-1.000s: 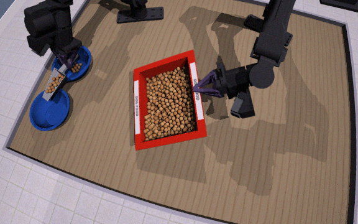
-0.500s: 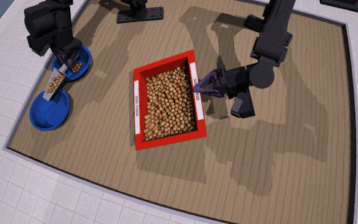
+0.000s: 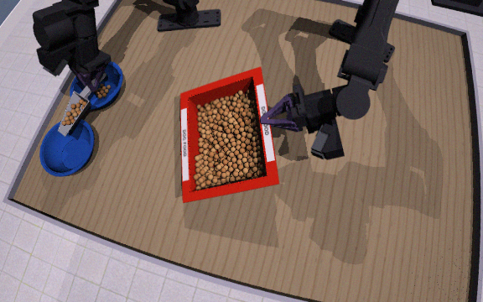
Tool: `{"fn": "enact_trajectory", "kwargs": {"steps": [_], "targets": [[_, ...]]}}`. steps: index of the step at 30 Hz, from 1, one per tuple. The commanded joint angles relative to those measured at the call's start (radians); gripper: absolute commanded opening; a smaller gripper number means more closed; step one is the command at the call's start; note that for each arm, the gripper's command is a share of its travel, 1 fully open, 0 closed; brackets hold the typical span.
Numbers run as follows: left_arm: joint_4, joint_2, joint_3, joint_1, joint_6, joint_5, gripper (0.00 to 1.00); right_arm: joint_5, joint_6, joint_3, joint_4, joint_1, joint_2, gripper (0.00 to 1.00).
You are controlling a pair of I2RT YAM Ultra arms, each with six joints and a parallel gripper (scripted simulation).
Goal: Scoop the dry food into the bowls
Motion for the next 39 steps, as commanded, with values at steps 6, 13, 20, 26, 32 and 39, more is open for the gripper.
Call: {"fn": "enact_trajectory", "kwargs": {"steps": [6, 13, 20, 26, 32, 39], "targets": [[0.036, -0.044, 0.037, 0.011, 0.018, 0.025, 0.00, 0.002, -0.005, -0.009, 0.005, 0.006, -0.011, 0.00], [0.036, -0.044, 0.037, 0.011, 0.018, 0.025, 0.00, 0.001, -0.005, 0.068, -0.064, 0.003, 0.028, 0.00], [0.036, -0.044, 0.037, 0.011, 0.018, 0.025, 0.00, -0.002, -0.005, 0.158, -0.152, 0.000, 0.074, 0.00], [0.036, -0.044, 0.037, 0.011, 0.018, 0.025, 0.00, -0.004, -0.005, 0.226, -0.218, -0.003, 0.107, 0.00], [0.036, -0.044, 0.037, 0.011, 0.018, 0.025, 0.00, -0.005, -0.005, 0.292, -0.285, -0.005, 0.141, 0.00], [0.036, -0.044, 0.037, 0.011, 0.018, 0.025, 0.00, -0.007, -0.005, 0.251, -0.253, -0.007, 0.092, 0.00]]}}
